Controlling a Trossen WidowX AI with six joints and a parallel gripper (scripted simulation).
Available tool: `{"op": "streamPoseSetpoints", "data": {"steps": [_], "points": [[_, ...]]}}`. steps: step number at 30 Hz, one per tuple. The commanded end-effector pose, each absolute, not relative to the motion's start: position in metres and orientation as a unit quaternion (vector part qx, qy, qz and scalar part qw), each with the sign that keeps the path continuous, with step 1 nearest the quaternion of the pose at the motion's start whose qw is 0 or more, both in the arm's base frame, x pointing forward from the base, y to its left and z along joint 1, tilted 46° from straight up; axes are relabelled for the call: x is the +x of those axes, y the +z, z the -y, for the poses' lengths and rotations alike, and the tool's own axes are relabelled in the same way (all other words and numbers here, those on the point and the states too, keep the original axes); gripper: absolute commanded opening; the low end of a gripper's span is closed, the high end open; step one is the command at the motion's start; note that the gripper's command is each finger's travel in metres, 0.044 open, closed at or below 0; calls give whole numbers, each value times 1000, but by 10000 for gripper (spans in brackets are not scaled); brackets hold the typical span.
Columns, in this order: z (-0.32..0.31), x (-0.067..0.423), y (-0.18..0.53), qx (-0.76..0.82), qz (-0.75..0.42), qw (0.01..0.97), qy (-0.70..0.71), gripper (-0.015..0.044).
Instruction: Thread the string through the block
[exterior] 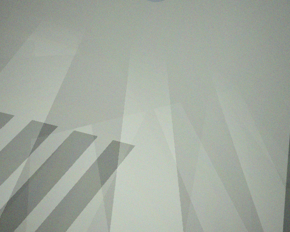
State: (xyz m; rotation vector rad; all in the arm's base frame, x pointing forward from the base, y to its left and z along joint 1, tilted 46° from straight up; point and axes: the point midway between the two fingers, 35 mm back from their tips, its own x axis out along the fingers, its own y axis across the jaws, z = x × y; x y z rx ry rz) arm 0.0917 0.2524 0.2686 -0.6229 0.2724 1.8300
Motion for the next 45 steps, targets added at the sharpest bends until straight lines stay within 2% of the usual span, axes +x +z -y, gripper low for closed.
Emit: {"op": "streamPoseSetpoints", "data": {"steps": [1,9,17,25,42,45], "points": [[-248,144,254,-295,-124,591,740,440],[-193,247,179,-335,-191,605,697,440],[-106,304,98,-324,-246,597,692,440],[-15,310,21,-275,-260,600,705,440],[-12,309,18,-270,-259,603,705,440],[-12,309,18,-270,-259,603,705,361]]}}
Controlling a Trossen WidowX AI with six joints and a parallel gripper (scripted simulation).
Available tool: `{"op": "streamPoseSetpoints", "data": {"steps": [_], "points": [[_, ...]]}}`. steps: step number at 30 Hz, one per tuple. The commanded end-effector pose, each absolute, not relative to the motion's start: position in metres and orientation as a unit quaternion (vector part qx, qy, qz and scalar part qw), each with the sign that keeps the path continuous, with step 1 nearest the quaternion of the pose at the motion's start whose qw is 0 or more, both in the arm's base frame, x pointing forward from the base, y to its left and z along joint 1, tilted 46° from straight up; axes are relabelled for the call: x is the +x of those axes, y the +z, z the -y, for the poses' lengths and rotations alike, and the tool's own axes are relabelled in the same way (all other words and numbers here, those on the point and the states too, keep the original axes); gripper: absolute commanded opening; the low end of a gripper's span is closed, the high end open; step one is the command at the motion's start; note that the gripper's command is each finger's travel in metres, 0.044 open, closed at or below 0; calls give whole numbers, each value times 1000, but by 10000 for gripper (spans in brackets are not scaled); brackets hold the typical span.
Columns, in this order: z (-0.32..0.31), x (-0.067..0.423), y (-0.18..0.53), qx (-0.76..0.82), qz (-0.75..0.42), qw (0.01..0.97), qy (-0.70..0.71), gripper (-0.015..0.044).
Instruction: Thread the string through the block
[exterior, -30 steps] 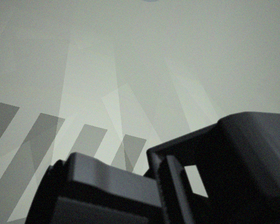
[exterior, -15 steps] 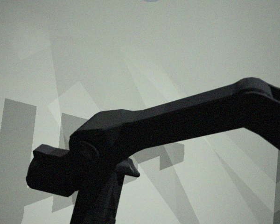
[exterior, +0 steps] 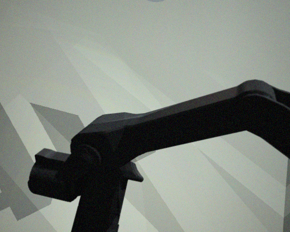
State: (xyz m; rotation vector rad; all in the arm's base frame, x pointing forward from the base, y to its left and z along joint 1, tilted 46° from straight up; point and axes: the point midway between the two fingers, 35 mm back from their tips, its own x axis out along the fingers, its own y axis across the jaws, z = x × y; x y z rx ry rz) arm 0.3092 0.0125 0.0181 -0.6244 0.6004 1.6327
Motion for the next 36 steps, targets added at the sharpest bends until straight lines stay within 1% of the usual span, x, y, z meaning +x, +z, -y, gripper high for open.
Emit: {"op": "streamPoseSetpoints", "data": {"steps": [1,5,16,25,36], "points": [[-12,309,18,-270,-259,603,705,335],[-12,309,18,-270,-259,603,705,236],[-12,309,18,-270,-259,603,705,236],[-12,309,18,-270,-259,603,705,0],[-12,309,18,-270,-259,603,705,0]]}}
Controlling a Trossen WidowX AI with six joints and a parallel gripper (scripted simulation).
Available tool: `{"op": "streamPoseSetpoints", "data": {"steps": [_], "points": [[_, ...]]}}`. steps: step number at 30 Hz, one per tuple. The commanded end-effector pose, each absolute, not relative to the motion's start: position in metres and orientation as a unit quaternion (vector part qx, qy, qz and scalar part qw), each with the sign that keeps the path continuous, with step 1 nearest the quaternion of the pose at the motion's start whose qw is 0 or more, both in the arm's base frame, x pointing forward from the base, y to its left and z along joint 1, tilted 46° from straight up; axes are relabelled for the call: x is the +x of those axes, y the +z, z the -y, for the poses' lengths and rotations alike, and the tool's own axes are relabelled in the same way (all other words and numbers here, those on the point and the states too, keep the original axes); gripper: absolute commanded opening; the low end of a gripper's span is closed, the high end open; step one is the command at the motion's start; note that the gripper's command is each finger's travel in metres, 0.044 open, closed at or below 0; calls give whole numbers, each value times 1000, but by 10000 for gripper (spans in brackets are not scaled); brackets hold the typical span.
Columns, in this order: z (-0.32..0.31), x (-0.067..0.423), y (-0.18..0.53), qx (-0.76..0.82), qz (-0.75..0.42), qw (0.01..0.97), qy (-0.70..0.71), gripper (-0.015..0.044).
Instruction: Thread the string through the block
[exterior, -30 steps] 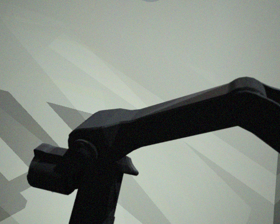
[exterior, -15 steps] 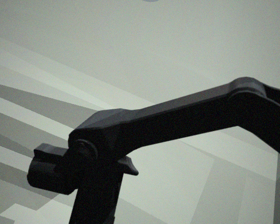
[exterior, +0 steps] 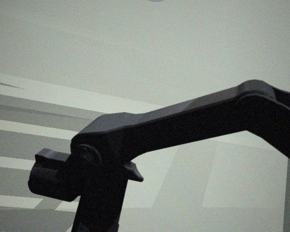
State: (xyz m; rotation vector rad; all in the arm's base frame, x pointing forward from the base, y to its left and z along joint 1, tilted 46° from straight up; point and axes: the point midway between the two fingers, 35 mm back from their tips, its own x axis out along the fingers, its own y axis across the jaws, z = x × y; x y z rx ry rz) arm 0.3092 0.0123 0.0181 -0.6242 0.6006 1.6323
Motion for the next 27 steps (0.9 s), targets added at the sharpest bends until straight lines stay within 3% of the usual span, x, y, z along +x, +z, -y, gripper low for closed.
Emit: {"op": "streamPoseSetpoints", "data": {"steps": [1,9,18,20,27], "points": [[-12,309,18,-270,-259,603,705,0],[-12,309,18,-270,-259,603,705,0],[-12,309,18,-270,-259,603,705,236],[-12,309,18,-270,-259,603,705,236],[-12,309,18,-270,-259,603,705,52]]}}
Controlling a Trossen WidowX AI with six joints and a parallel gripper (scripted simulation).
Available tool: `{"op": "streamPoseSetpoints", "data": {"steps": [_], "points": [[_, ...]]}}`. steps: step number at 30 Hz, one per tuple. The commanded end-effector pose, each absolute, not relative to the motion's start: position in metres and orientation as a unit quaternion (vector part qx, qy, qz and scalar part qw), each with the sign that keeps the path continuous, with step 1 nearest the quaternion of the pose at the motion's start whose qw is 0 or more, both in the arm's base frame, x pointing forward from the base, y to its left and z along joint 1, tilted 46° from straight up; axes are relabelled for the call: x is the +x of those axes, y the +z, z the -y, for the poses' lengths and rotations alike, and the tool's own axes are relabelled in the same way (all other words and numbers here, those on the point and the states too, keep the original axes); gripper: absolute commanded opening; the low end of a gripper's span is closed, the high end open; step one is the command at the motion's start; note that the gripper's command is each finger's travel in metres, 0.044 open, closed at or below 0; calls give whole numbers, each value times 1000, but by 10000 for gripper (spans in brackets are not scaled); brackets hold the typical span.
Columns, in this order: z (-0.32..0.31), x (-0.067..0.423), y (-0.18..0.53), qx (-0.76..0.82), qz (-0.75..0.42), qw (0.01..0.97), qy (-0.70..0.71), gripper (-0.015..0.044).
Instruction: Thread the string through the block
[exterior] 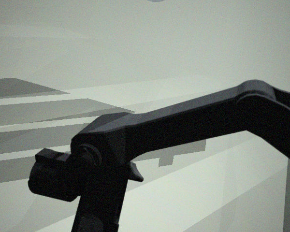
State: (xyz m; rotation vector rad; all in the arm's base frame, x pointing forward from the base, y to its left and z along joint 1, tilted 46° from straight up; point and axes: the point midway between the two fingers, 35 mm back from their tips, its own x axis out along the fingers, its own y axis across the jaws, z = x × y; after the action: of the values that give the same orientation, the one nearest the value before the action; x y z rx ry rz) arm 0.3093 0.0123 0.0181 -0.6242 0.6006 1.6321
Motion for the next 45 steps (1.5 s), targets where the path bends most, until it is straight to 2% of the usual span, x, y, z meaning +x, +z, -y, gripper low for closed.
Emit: {"op": "streamPoseSetpoints", "data": {"steps": [1,2,17,19,26,34,45], "points": [[-12,309,18,-270,-259,603,705,26],[-12,309,18,-270,-259,603,705,0],[-12,309,18,-270,-259,603,705,0],[-11,309,17,-249,-284,612,695,53],[5,309,3,-20,-511,661,549,236],[23,307,-12,251,-692,612,290,440],[37,305,-26,426,-748,505,62,440]]}}
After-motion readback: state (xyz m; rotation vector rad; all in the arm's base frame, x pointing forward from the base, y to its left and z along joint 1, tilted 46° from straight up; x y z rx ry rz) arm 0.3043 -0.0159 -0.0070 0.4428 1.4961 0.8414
